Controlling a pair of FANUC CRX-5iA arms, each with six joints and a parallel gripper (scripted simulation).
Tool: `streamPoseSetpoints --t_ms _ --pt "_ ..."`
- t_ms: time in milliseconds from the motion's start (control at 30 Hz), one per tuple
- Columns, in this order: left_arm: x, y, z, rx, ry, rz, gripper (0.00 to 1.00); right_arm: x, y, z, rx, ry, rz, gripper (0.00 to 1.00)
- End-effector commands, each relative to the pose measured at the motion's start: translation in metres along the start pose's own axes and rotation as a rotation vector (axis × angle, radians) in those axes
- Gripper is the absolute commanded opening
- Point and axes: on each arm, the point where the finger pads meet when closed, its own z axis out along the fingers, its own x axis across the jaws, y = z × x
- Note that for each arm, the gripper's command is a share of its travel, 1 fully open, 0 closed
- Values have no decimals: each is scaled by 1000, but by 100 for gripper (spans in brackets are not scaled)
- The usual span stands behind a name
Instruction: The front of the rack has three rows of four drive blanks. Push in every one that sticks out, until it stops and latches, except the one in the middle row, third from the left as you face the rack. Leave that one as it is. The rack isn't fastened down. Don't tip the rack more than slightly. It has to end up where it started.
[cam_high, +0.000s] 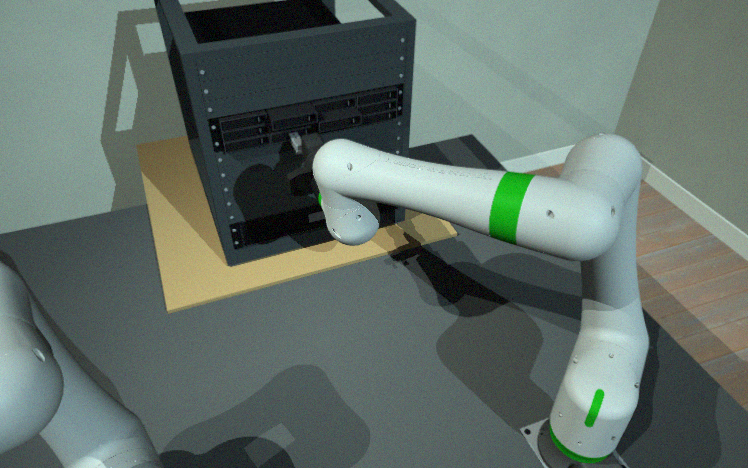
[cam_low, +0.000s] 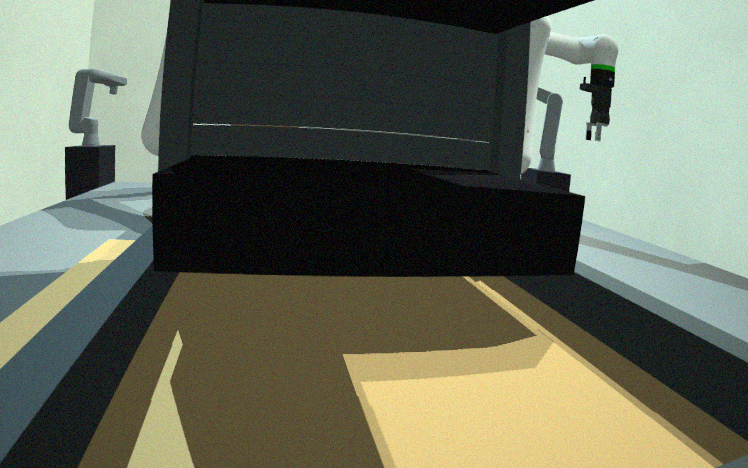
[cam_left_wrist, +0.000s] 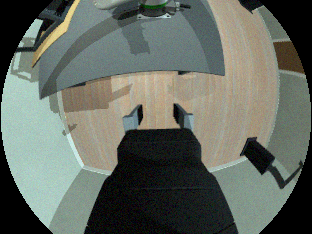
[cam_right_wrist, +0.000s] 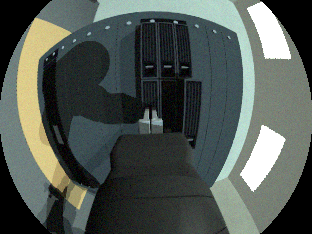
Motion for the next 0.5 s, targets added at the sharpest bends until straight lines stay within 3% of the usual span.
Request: streamPoseSetpoints --t_ms 0,400,467 --pt "0 0 -1 -2 0 0 100 2 0 -4 -1 3 1 0" --pt "0 0 -1 -2 0 0 100 2 0 -64 -1 3 1 0" --pt "0 0 -1 -2 0 0 100 2 0 -64 -1 3 1 0"
